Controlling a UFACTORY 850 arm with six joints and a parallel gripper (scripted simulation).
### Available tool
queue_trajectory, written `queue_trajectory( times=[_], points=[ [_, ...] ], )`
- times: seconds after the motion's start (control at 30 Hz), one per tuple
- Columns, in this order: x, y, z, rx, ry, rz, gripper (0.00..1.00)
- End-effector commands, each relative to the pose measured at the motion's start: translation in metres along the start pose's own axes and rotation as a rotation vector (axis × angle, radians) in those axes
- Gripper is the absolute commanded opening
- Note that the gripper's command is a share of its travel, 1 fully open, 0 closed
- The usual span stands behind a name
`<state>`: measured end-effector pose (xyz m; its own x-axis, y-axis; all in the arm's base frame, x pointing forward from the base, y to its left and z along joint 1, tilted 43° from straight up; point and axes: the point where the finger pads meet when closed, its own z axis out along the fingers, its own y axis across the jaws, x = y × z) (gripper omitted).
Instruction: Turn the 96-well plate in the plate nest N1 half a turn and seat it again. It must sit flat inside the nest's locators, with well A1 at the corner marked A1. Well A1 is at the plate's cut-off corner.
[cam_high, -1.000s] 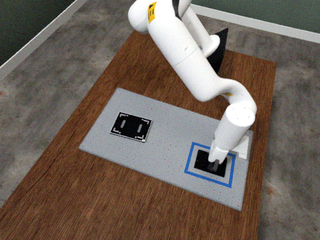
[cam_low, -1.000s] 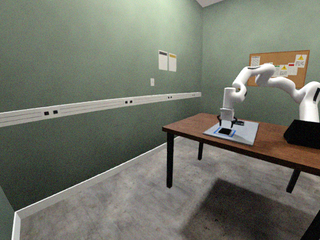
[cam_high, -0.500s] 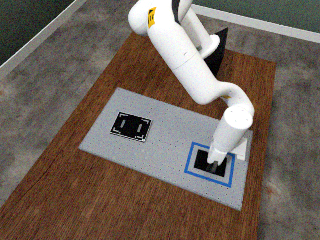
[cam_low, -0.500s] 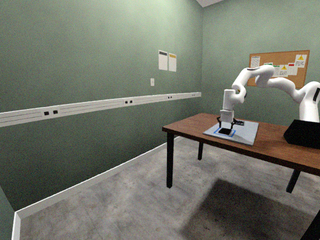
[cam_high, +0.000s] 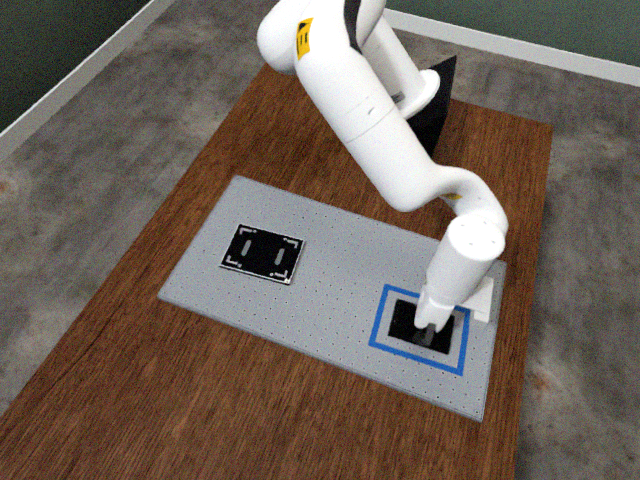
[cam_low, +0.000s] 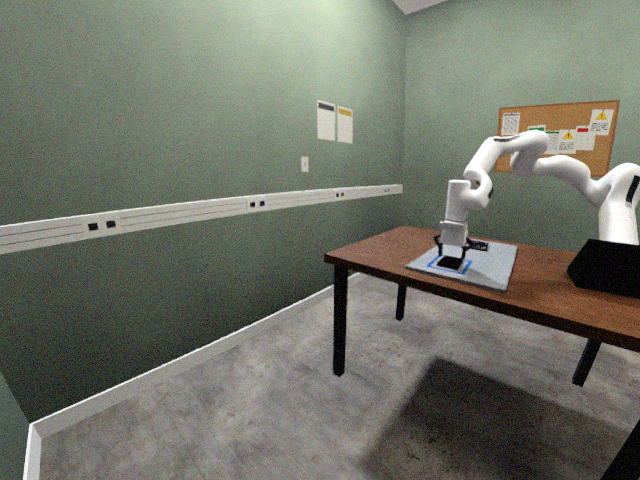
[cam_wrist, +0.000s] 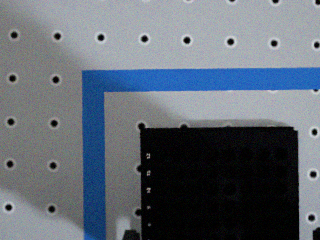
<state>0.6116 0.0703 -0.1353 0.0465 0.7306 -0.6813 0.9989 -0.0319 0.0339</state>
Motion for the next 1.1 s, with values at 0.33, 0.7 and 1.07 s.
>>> queue_trajectory(
  times=[0.33,0.7,1.07],
  points=[
    [0.0,0.001,0.009,-0.002,0.001,0.001,1.0],
    [0.0,0.001,0.015,-0.002,0.001,0.001,1.0],
    [0.0,0.001,0.015,-0.002,0.001,0.001,1.0]
  ],
)
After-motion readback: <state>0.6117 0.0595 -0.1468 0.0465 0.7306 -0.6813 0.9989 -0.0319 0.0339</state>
